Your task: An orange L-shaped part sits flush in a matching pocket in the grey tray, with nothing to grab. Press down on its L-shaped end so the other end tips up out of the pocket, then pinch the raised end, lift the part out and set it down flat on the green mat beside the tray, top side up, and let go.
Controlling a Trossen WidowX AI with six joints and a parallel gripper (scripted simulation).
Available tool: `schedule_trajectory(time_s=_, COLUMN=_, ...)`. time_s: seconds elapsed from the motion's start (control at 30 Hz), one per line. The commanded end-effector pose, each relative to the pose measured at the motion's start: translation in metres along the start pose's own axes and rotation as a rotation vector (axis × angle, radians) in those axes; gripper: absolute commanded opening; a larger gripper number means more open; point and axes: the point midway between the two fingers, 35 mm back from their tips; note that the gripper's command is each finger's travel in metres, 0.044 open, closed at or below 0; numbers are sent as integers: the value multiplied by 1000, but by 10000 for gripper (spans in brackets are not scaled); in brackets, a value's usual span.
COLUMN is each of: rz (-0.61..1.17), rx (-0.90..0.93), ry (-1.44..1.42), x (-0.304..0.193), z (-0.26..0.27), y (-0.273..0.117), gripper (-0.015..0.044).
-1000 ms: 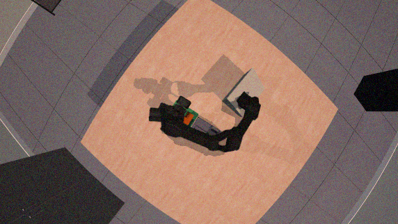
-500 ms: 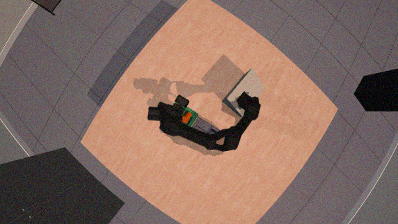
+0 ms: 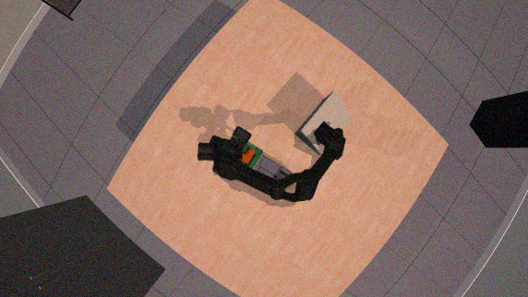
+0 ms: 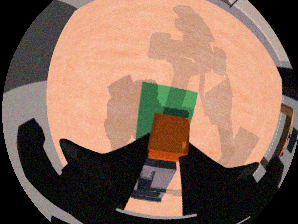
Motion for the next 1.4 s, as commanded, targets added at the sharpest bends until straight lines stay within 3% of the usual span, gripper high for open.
schedule_trajectory(time_s=0.0, rz=11, rx=-6, ry=12, x=0, z=-3, y=11, gripper=0)
schedule_trajectory(time_s=0.8, rz=13, rx=-6, ry=11, x=-1, z=-3, y=50, gripper=0)
schedule_trajectory(time_s=1.37, rz=13, rx=-6, ry=11, x=-1, z=-3, y=51, gripper=0)
Point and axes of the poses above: the point midway between the two fingers, 35 mm back from their tips, its own y axis out along the fingers, its own z axis across the jaws, x = y × z, and after that the axes turned 13 degrees about y, right-handed
